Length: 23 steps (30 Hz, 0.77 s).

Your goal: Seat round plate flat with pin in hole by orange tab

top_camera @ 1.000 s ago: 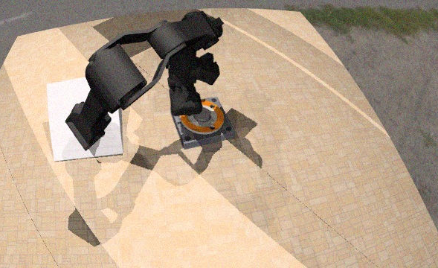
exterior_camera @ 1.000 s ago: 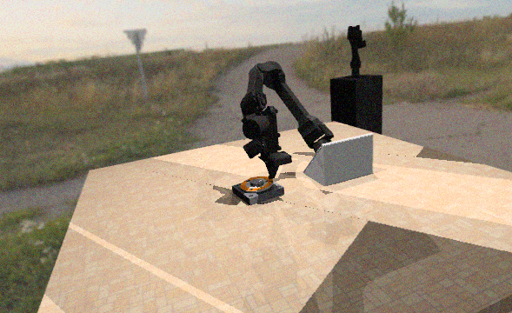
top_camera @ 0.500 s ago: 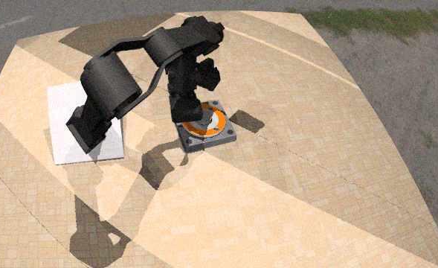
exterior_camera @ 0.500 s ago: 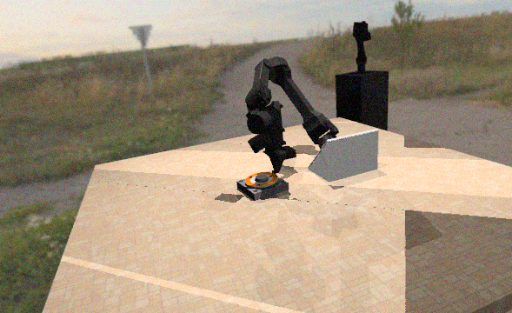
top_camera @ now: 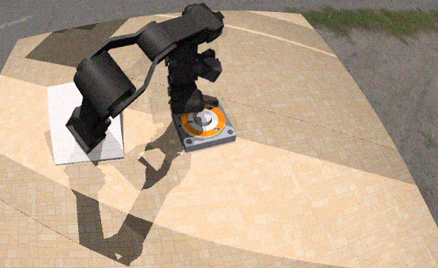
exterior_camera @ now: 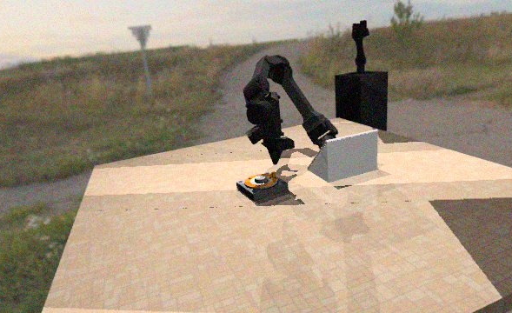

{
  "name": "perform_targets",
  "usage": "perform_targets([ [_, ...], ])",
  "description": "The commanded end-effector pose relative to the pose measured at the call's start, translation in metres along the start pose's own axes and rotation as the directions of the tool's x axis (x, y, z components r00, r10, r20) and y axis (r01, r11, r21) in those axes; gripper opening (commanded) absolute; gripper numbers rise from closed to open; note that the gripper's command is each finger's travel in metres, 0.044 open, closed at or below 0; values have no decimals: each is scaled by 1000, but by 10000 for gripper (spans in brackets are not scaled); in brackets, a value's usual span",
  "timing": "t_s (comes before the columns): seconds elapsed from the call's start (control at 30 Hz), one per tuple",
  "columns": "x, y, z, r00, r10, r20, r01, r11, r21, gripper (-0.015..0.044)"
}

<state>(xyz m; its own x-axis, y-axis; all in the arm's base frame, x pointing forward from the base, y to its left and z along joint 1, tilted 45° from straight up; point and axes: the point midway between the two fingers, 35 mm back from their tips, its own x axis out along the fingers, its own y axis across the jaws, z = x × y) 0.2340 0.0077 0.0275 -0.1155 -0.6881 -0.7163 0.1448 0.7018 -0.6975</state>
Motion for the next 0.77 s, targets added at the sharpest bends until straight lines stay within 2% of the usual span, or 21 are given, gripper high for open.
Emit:
perform_targets([
  [0.0,-13,0,0,1000,3,-1,-3,1000,5,0],
  [0.73,-8,0,1,1000,2,4,-2,1000,1,0],
])
